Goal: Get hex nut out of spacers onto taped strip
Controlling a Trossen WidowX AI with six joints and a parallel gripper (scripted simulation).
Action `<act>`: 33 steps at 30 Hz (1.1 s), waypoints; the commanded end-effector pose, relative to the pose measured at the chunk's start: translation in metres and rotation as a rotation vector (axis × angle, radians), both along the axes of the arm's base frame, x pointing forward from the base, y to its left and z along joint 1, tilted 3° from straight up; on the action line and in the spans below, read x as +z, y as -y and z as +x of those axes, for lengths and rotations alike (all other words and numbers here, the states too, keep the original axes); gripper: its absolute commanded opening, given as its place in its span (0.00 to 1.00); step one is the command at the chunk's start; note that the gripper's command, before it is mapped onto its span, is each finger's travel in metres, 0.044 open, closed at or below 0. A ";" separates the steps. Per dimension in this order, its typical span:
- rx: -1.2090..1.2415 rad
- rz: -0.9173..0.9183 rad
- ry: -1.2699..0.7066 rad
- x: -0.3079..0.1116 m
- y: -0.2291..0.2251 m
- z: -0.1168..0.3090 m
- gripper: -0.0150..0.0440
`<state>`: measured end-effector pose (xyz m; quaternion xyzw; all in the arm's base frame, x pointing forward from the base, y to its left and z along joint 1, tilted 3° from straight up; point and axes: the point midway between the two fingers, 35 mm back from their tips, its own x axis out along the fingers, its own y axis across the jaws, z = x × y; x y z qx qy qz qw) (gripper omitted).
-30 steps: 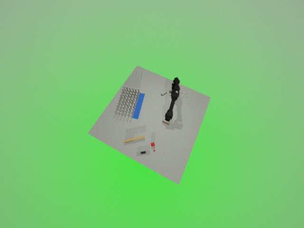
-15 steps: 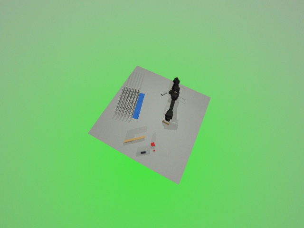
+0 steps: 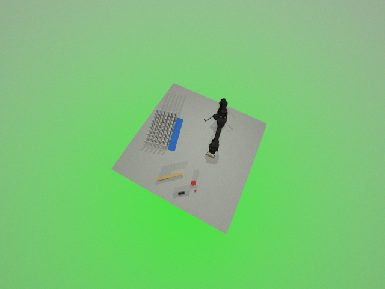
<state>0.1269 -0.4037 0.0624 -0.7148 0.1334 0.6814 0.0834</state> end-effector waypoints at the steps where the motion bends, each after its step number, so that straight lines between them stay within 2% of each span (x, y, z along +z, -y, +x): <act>1: -0.010 -0.001 0.000 -0.004 0.001 0.000 0.25; 33: 0.000 0.000 0.000 -0.057 0.004 0.002 0.25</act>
